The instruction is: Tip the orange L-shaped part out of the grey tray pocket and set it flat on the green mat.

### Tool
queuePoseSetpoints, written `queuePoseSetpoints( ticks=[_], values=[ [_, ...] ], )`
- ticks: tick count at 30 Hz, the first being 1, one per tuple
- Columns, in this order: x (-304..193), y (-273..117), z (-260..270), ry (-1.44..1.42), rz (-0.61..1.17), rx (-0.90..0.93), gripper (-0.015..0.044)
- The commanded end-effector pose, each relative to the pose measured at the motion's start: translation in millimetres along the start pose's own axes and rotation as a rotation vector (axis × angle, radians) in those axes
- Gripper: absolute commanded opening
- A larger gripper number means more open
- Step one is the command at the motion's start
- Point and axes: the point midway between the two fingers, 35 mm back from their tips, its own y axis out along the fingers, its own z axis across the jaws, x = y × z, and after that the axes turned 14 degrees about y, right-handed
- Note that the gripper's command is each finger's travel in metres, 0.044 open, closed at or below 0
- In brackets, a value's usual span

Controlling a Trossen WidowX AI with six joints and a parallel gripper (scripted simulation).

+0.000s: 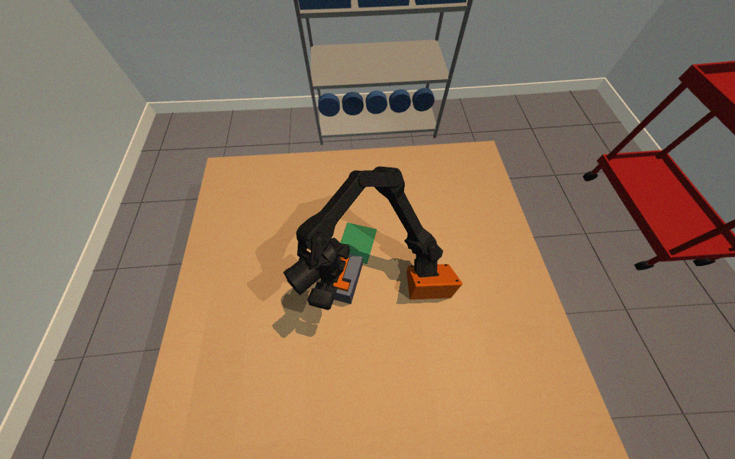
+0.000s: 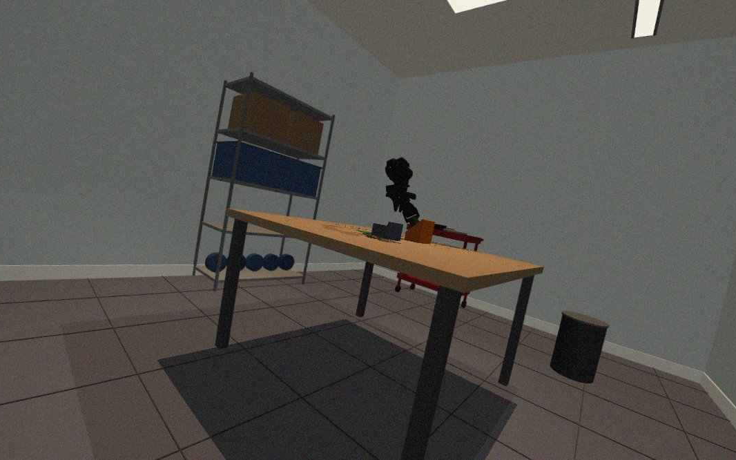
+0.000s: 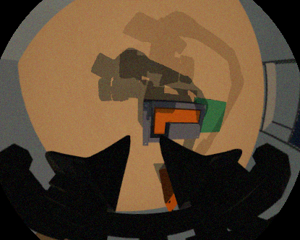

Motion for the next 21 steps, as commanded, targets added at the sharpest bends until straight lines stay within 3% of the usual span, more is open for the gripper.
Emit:
queuePoseSetpoints(
  ticks=[1, 9, 21],
  values=[
    [-0.3, 4.1, -5.5, -0.003, -0.008, -0.023, 0.018],
    [0.7, 73.7, -7.7, -0.002, -0.01, -0.024, 0.018],
    [0.9, 84.6, -7.9, -0.002, -0.01, -0.025, 0.018]
  ],
)
